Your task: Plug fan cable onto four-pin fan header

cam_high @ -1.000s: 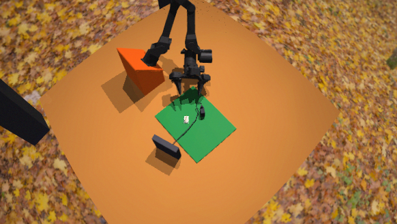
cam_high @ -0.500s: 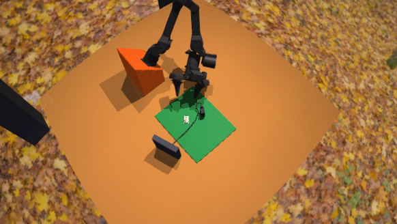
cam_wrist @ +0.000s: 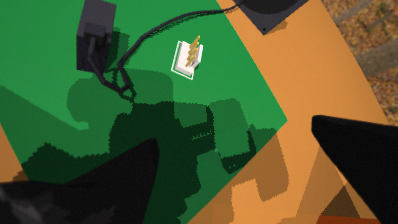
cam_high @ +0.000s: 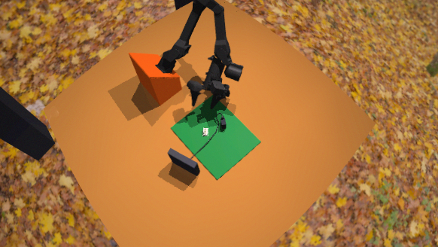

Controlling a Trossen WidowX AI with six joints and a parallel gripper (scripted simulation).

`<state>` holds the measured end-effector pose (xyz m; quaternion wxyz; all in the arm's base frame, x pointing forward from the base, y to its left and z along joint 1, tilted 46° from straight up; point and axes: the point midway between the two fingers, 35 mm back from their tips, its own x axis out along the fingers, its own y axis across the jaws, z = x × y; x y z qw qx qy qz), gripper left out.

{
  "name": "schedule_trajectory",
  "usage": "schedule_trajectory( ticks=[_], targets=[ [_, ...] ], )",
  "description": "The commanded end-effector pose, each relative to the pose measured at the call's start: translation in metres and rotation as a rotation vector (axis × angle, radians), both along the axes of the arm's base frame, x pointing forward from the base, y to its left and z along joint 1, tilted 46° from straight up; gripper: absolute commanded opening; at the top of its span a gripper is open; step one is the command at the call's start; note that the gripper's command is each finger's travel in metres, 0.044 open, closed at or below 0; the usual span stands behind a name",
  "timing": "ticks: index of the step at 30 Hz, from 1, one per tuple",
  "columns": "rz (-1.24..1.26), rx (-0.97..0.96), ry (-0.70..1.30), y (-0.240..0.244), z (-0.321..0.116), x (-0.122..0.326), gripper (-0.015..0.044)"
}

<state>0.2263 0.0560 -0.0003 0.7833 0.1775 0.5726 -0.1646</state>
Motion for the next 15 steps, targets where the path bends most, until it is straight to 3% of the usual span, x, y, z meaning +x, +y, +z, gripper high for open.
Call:
schedule_trajectory(
  ticks=[1,15],
  targets=[
    [0.033,0.041,0.051,-0.0004,0.0026,0.0018,0.0440],
    [0.112,0.197,0.191,-0.0043,0.0105,-0.0003,0.0440]
  ],
)
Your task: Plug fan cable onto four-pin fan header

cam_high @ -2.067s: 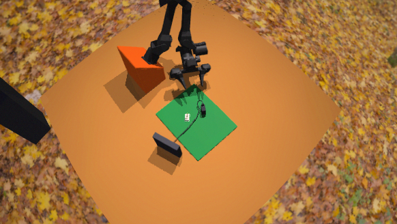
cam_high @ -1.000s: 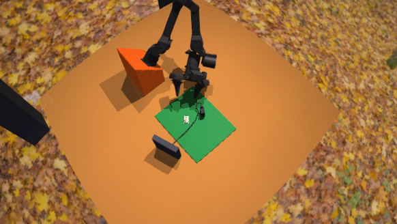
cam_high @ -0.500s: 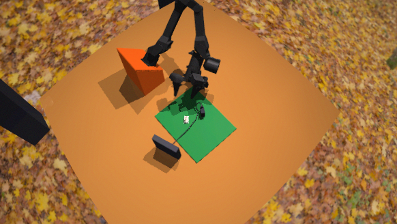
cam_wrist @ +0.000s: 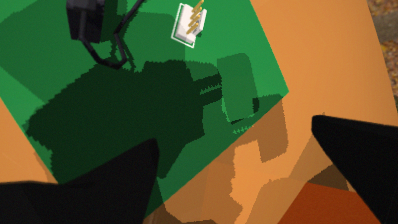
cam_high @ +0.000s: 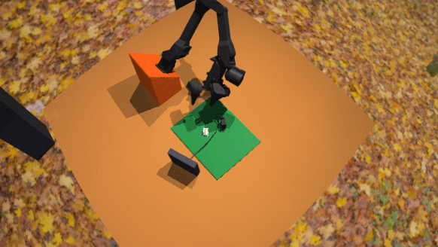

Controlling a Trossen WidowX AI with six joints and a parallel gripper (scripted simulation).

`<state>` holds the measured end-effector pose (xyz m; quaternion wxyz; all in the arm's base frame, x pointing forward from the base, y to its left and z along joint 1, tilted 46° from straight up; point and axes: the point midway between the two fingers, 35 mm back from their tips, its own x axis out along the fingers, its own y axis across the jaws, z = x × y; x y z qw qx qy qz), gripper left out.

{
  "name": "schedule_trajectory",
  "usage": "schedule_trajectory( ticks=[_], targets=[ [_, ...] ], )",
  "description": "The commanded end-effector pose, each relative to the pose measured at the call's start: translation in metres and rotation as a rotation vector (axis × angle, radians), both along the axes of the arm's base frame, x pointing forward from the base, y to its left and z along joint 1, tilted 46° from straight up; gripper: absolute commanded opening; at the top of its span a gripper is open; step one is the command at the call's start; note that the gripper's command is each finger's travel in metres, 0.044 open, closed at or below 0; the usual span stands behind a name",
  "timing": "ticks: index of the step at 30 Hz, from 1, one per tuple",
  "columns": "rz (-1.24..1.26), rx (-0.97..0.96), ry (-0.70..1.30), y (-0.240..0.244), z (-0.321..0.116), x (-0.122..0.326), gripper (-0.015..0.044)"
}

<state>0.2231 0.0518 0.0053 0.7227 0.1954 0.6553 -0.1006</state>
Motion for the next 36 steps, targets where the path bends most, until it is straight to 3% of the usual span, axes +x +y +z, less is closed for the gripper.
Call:
schedule_trajectory(
  ticks=[1,19,36],
  targets=[
    [0.025,0.061,0.029,0.000,0.006,0.003,0.0440],
    [0.081,0.332,0.100,-0.006,0.031,0.007,0.0440],
    [0.088,0.612,0.040,-0.018,0.067,0.020,0.0440]
  ],
)
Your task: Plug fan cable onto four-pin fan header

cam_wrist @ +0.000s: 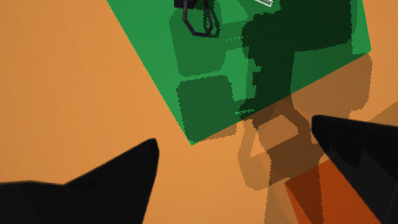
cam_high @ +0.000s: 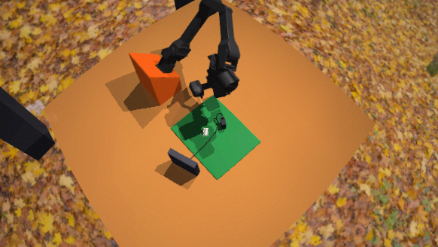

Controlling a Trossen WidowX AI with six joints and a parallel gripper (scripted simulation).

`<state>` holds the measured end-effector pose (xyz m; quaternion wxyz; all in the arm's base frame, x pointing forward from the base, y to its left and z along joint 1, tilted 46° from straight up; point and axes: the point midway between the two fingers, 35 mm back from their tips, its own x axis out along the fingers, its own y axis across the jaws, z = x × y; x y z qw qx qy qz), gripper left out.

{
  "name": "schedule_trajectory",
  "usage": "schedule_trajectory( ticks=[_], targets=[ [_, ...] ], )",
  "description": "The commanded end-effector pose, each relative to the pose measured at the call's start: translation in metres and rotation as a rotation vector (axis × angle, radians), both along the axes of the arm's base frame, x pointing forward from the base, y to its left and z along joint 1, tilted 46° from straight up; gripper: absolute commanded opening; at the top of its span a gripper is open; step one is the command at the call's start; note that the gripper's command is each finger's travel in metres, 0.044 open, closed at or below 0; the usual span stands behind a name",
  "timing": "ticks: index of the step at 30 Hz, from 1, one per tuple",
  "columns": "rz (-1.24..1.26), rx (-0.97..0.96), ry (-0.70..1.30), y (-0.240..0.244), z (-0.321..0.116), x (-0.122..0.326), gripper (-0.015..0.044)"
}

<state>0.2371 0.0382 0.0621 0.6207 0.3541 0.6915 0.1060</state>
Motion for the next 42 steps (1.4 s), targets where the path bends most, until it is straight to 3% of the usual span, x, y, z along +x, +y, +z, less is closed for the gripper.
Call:
schedule_trajectory(
  ticks=[1,13,26,33,42],
  targets=[
    [-0.012,0.073,-0.035,-0.005,0.013,0.007,0.0440],
    [-0.027,0.106,-0.035,-0.008,0.016,0.009,0.0440],
    [-0.221,0.142,0.113,-0.077,0.020,0.094,0.0440],
    [-0.222,0.140,0.113,-0.072,0.014,0.096,0.0440],
    [-0.221,0.145,0.112,-0.005,-0.049,0.103,0.0440]
  ],
)
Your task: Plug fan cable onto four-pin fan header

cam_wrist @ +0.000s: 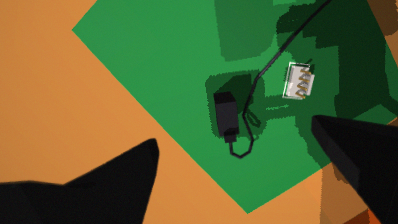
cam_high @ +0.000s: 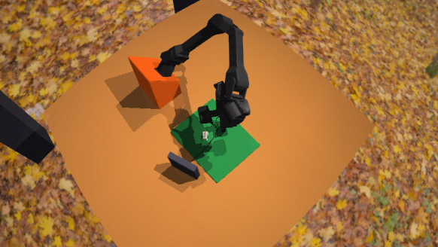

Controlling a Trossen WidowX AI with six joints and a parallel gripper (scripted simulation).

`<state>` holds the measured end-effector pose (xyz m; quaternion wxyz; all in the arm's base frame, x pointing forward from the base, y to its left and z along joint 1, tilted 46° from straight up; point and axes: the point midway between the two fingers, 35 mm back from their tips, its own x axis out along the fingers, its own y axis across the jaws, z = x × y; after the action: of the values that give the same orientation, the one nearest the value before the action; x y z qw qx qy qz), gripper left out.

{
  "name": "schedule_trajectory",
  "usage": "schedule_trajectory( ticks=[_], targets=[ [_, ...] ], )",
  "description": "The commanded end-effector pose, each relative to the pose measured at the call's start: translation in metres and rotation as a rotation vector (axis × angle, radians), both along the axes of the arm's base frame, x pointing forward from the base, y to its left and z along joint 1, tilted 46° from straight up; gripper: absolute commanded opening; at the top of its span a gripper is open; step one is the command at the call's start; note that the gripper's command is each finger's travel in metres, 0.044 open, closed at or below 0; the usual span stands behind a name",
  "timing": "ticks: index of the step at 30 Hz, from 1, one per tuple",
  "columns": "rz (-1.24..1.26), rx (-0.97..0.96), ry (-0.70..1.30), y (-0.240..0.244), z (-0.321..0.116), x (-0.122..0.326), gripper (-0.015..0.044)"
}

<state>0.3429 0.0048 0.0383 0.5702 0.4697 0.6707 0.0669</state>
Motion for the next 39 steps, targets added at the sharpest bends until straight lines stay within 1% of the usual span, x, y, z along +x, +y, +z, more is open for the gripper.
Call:
schedule_trajectory(
  ticks=[1,10,39],
  targets=[
    [-0.008,0.016,0.015,0.028,-0.025,-0.003,0.0440],
    [-0.008,0.016,0.015,0.030,-0.027,-0.003,0.0440],
    [-0.008,0.018,0.015,0.064,-0.059,0.001,0.0440]
  ],
)
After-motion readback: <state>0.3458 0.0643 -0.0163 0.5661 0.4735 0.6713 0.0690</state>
